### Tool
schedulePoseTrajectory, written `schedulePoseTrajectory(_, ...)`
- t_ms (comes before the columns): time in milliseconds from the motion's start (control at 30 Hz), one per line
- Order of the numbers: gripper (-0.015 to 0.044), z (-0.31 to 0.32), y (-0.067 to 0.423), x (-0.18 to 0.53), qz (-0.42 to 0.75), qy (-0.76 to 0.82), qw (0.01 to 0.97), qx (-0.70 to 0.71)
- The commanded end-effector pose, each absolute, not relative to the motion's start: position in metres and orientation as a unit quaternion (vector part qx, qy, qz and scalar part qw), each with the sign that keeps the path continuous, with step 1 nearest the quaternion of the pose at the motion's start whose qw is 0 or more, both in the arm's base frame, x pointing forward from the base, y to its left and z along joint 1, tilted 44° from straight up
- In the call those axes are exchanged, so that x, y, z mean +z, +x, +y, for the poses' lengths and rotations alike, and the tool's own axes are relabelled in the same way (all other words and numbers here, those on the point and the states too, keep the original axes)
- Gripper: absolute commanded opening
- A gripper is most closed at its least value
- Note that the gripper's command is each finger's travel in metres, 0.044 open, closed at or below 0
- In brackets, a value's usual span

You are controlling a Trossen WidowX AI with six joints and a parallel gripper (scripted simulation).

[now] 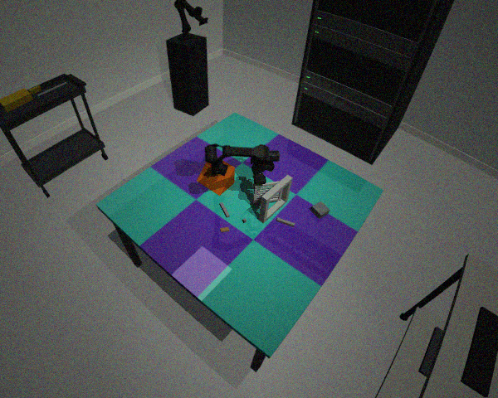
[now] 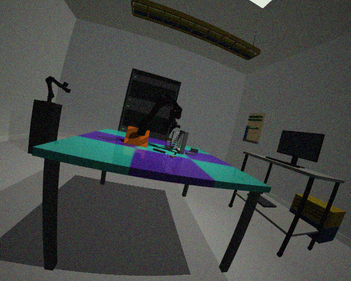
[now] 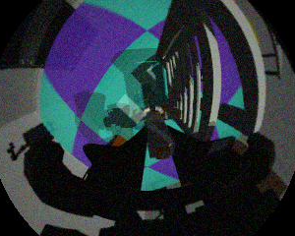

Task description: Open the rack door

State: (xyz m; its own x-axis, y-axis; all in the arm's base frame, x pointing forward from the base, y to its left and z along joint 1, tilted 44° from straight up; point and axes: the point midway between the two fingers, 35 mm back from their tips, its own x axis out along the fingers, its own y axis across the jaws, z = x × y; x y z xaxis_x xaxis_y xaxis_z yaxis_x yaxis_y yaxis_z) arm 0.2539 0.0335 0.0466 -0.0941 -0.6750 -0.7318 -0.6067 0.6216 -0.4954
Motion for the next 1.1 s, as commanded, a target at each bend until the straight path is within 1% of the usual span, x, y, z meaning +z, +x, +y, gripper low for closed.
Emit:
schedulePoseTrajectory(0, 0.0020, 0.038, 0.252, 0.041, 0.735, -0.413, 0.533, -0.063)
schedulePoseTrajectory(1067, 0.0020, 0.091, 0.240, -0.005, 0.698, -0.270, 0.618, -0.238)
